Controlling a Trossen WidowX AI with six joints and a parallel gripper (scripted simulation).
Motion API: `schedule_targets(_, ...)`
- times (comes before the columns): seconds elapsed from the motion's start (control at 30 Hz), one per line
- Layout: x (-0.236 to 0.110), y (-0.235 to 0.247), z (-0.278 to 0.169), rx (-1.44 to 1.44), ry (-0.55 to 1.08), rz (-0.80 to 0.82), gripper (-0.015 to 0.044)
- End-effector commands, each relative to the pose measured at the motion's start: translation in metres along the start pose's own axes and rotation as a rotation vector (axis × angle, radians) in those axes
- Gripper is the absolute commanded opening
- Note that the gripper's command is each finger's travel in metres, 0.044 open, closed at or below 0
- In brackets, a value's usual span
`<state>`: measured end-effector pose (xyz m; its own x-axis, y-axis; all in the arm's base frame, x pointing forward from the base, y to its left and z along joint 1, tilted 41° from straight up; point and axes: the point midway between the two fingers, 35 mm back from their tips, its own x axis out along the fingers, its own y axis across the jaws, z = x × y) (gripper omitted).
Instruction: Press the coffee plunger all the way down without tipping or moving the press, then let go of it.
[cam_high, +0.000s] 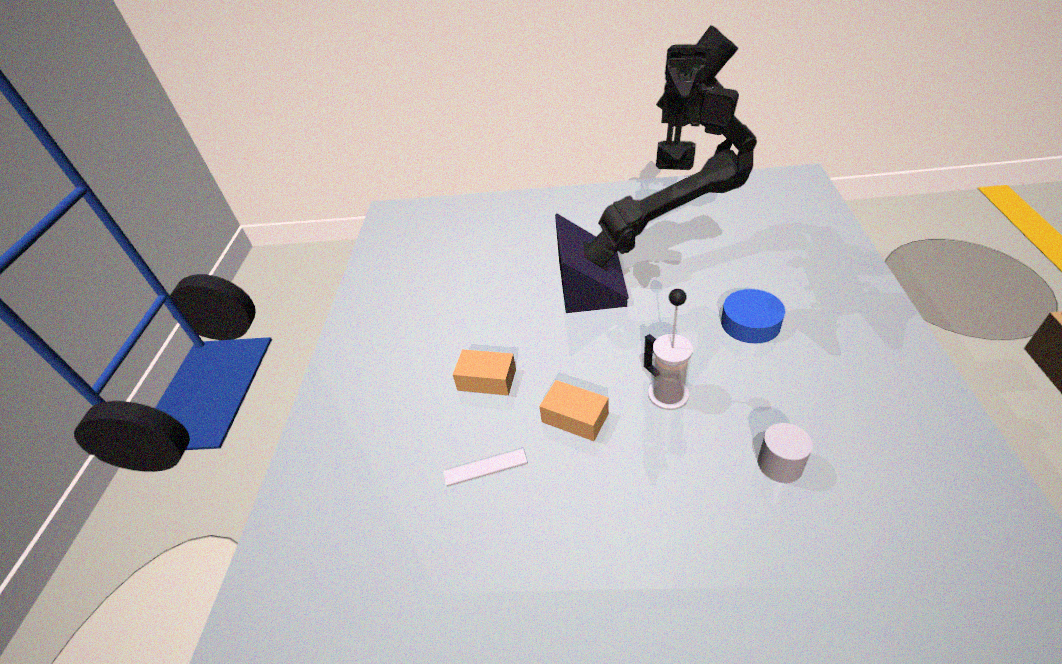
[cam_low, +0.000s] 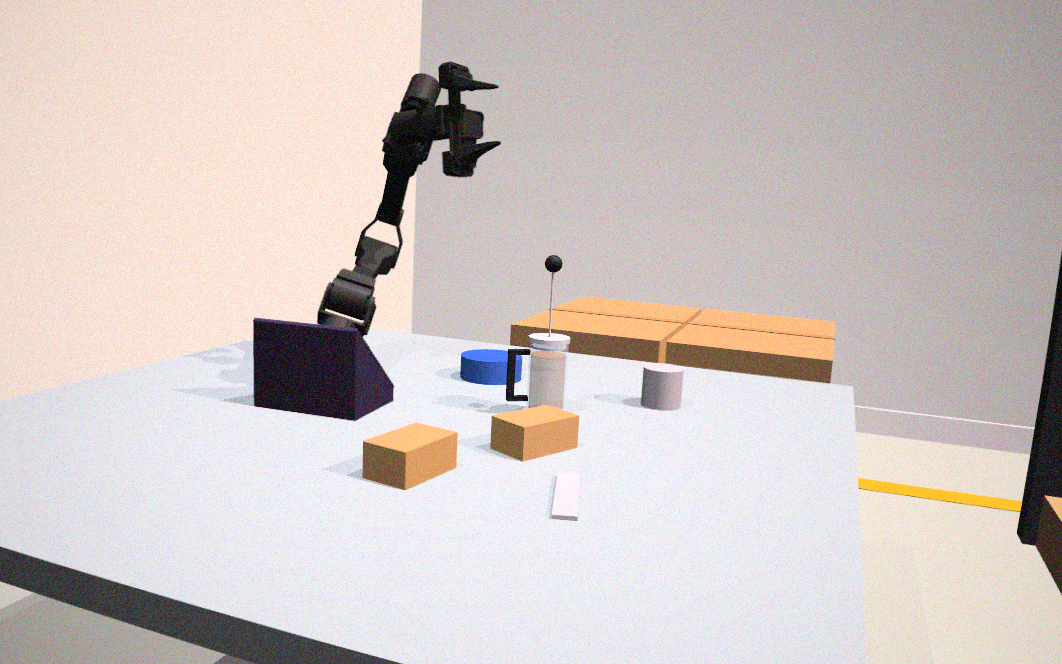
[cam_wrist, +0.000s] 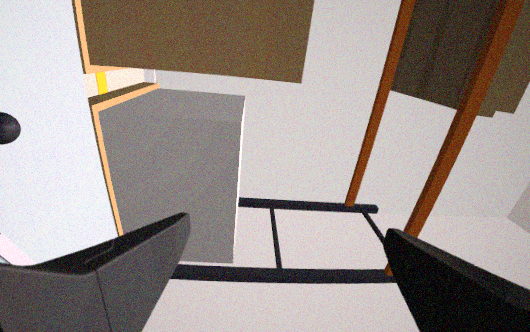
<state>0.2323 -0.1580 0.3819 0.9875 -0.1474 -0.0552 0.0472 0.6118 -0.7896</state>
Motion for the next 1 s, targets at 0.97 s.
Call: schedule_targets(0.97,0.069,0.203,-0.001,1.404,0.085,0.873,0.0440)
